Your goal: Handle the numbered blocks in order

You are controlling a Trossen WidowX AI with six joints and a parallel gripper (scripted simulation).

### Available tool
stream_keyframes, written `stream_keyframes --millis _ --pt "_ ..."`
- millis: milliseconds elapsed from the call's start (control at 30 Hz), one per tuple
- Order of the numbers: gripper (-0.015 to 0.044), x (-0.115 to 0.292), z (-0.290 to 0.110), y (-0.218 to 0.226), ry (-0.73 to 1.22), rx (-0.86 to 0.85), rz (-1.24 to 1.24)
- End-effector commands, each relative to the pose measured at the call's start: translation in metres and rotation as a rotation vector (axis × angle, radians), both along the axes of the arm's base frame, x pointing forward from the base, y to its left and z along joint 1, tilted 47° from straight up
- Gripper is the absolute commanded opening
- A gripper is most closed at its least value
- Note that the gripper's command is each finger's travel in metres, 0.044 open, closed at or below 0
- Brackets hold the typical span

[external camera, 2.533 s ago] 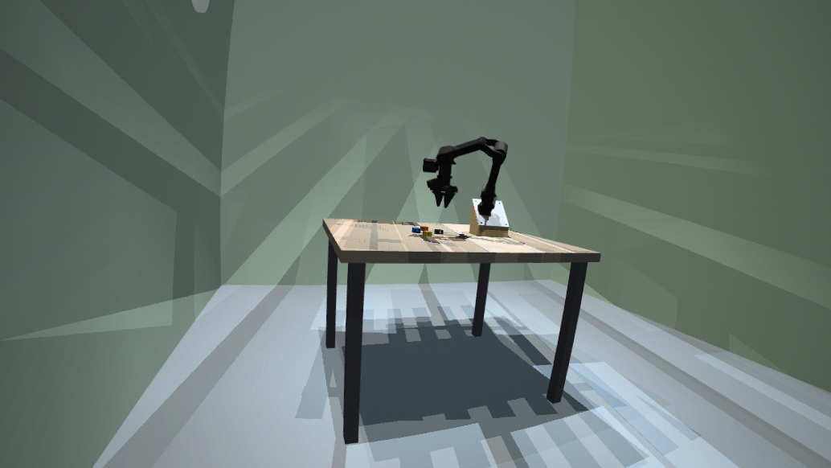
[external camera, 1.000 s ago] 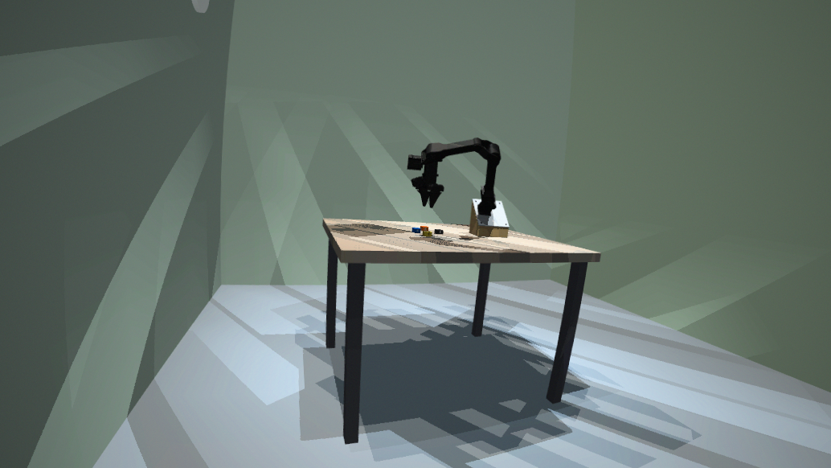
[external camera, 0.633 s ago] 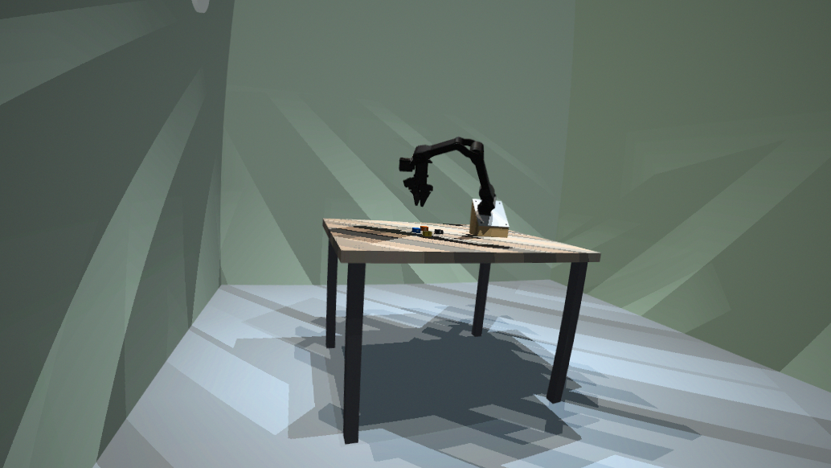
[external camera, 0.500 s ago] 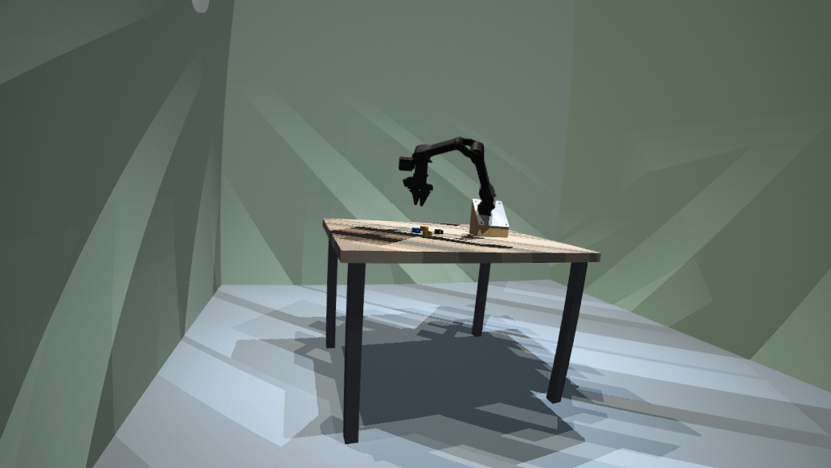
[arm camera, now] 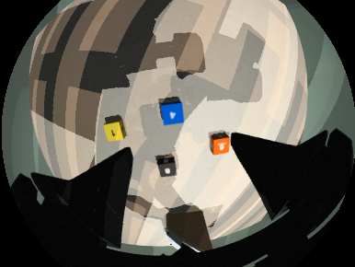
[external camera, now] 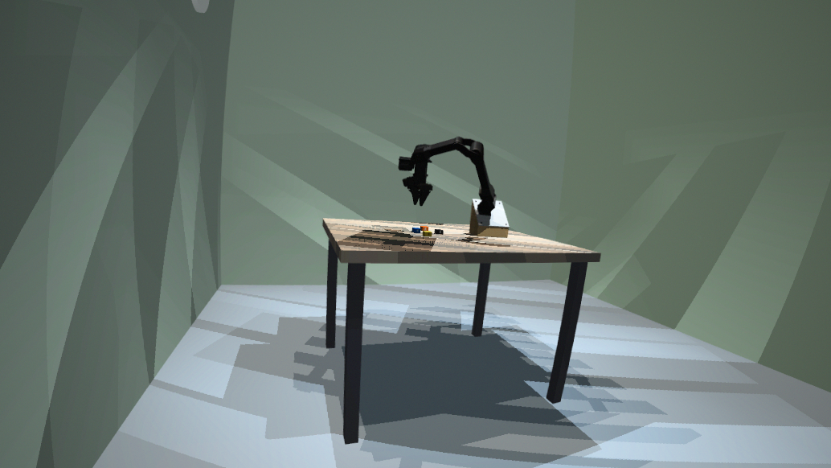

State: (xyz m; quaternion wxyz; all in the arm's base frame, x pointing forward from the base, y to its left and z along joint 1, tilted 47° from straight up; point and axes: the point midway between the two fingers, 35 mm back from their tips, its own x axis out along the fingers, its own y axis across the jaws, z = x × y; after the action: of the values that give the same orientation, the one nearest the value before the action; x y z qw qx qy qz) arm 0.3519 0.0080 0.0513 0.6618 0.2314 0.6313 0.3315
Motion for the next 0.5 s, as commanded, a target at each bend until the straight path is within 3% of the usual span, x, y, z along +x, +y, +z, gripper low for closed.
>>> stream_keyframes --millis 0,233,467 --pt "0.0400 0.000 0.002 0.001 -0.006 -0.004 0.004" --pt "0.0400 -0.024 0.072 0.067 -0.004 0.000 0.004" --pt "0.0400 -0.025 0.074 0.069 -0.004 0.001 0.004"
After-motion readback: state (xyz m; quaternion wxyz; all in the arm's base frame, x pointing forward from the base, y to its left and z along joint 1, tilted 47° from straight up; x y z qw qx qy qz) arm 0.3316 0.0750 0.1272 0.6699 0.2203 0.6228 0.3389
